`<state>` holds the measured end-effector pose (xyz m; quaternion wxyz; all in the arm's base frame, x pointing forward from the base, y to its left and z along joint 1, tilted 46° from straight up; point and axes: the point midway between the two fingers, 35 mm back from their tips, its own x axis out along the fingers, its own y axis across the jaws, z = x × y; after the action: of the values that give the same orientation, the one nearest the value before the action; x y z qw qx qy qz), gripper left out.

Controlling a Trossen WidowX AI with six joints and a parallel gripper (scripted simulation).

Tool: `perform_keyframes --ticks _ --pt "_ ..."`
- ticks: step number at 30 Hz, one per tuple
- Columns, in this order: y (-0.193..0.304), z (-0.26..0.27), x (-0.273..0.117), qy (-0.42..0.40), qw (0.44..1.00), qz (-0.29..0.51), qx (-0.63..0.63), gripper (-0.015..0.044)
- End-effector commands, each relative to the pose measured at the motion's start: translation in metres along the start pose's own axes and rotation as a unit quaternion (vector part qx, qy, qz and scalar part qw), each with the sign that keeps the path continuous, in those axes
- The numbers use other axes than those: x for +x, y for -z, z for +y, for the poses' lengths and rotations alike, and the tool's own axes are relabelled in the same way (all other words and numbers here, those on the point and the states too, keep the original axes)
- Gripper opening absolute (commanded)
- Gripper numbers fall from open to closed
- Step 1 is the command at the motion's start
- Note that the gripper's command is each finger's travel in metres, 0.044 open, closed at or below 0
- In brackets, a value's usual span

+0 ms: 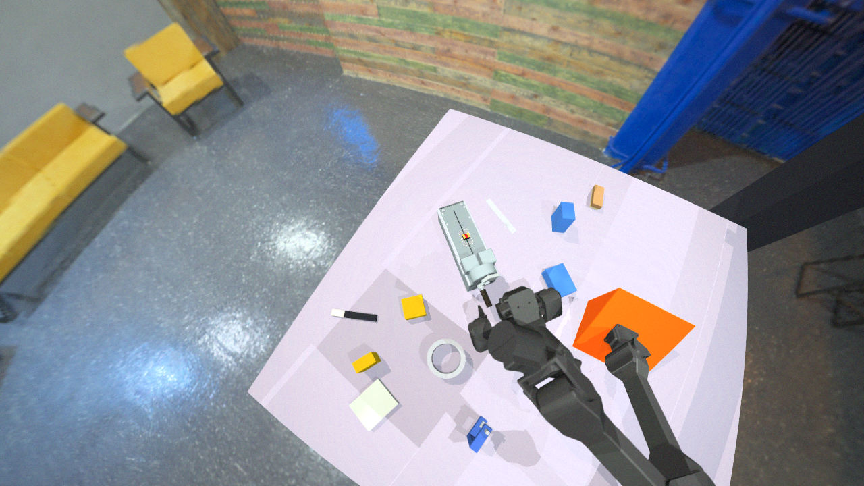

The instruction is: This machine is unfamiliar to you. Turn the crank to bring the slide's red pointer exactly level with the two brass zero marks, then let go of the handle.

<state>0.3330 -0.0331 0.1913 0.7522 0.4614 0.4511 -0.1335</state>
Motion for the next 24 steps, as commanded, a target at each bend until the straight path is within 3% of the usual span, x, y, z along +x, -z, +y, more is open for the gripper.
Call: perform_keyframes --ticks 1,24 --pt "0.010 -0.004 -0.009 0.013 1.000 -0.008 0.013 0.0440" --pt "0.075 0.003 0.070 0.016 1.000 -0.006 0.013 0.0440"
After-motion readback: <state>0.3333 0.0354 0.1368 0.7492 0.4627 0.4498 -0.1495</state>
